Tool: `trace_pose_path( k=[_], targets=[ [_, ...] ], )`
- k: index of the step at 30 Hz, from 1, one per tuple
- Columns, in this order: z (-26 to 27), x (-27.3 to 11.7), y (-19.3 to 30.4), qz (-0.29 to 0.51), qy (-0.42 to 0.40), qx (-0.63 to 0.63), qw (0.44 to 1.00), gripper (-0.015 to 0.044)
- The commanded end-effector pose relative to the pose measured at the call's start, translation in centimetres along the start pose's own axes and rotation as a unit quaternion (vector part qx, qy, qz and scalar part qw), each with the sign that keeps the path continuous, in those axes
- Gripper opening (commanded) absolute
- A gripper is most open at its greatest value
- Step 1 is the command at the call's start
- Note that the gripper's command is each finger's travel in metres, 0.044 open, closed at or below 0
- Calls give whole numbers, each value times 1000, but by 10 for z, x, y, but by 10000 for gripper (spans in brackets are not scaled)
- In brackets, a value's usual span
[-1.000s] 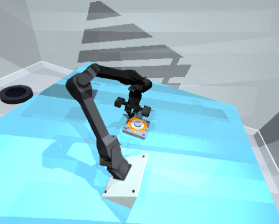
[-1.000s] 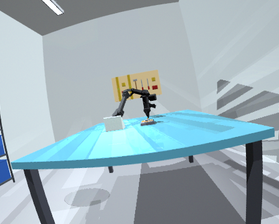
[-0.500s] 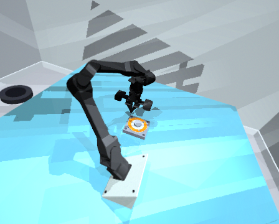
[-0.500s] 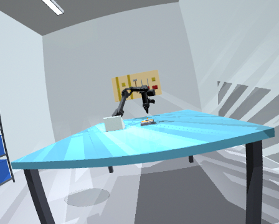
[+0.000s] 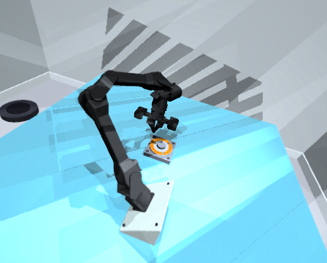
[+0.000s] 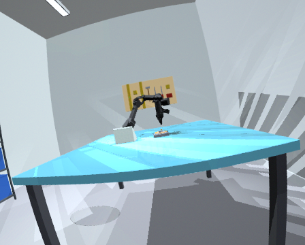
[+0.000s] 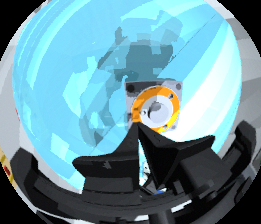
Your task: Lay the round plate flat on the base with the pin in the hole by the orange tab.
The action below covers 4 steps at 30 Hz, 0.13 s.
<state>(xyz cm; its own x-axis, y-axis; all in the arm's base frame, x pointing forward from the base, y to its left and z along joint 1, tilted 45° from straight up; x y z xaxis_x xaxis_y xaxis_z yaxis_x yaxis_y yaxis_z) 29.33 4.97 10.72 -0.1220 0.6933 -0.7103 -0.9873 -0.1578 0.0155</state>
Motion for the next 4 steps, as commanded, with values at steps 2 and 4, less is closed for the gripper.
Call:
trace_pose_path(
  k=[2,4],
  targets=[
    [0,0,0,-1,0,1,1000,0],
    [0,0,0,-1,0,1,1000,0]
  ],
)
Point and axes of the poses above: the point midway between the two fingers, 35 mm back from their tips, its own x axis out along the fingers, its own z axis across the jaws, y = z × x, the point moved 1 cm from there along -x, back along the fingers, and after that the axes turned 2 degrees about x, right-handed, at the moved point
